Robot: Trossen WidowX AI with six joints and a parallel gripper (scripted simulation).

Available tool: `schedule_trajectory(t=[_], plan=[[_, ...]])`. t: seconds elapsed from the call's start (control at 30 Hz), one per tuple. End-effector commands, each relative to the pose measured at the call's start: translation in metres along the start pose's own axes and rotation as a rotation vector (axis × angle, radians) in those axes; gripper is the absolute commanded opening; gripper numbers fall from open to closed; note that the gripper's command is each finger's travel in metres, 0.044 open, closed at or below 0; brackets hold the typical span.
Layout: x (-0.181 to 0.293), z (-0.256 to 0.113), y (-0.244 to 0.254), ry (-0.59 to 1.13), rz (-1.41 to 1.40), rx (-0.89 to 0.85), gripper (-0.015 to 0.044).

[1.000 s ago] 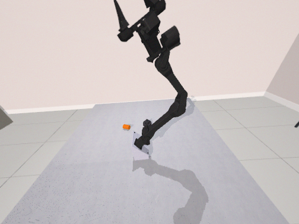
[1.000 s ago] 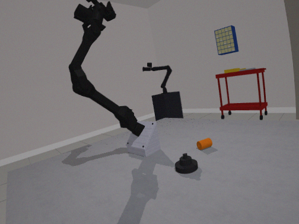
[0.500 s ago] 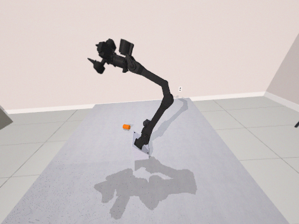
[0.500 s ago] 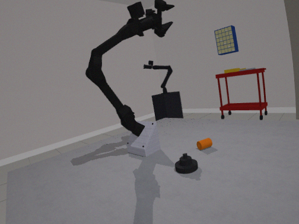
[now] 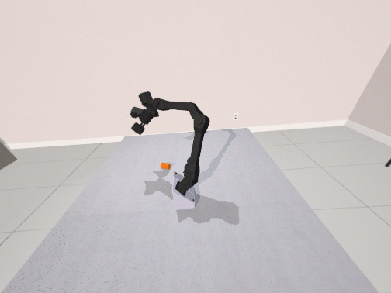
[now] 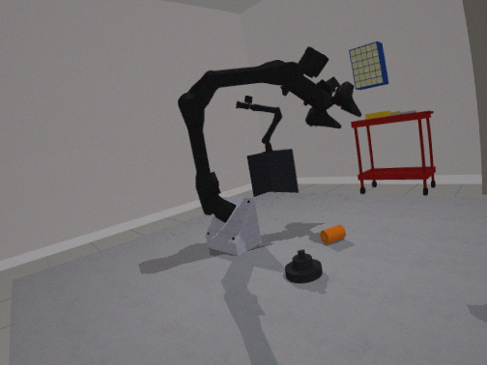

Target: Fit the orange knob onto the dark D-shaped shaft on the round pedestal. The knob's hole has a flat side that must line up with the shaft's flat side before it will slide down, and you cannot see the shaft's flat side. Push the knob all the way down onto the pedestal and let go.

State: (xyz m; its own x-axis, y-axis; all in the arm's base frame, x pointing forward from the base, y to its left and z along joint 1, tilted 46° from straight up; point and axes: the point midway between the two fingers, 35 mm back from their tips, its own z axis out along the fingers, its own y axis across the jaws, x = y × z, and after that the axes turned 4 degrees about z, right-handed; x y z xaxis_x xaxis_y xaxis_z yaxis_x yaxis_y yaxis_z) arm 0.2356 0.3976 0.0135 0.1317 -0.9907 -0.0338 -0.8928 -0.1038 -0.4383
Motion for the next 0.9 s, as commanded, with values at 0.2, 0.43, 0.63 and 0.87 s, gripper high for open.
schedule_trajectory(t=[0.2,0.43,0.63,0.87], plan=[[0.192,0.088,0.024,0.717,0.161,-0.135,0.044],[0.227,0.093,0.032,0.85,0.17,-0.163,0.044],[0.245,0.109,0.037,0.851,0.17,-0.162,0.044],[0.25,0.113,0.038,0.85,0.17,-0.162,0.044]])
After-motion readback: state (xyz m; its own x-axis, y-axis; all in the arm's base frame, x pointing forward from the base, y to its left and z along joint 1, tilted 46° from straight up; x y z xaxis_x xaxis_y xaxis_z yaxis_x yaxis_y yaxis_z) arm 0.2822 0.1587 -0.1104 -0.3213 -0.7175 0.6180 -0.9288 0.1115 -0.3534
